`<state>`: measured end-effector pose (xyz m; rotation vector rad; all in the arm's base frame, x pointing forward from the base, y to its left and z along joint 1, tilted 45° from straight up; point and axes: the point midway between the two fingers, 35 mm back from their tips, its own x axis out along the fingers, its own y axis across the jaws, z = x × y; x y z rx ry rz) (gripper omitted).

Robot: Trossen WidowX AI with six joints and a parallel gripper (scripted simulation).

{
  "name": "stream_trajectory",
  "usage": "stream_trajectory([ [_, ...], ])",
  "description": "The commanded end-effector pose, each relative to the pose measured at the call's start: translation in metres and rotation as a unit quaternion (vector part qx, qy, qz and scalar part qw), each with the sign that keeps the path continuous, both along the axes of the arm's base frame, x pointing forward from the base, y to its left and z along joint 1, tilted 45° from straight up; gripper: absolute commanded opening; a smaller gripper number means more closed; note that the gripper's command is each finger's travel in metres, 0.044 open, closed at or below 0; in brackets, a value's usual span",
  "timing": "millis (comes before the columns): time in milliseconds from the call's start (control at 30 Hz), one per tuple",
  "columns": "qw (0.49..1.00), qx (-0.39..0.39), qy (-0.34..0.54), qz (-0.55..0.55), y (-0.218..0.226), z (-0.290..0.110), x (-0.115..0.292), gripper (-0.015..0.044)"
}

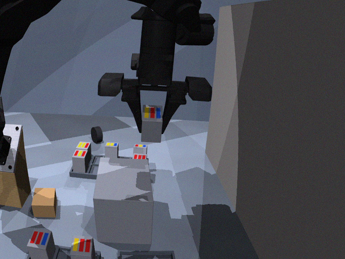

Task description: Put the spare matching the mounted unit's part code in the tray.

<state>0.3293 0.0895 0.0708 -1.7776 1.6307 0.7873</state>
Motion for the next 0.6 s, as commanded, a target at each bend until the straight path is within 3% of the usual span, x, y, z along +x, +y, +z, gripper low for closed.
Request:
stream_trajectory([
  [0,1.000,-0.001,-0.004,0.002,-0.019,0.021,0.009,0.0000],
  [567,0.999,-0.032,-0.008,-0.007,-0.135,0.120,0.009,0.0000],
])
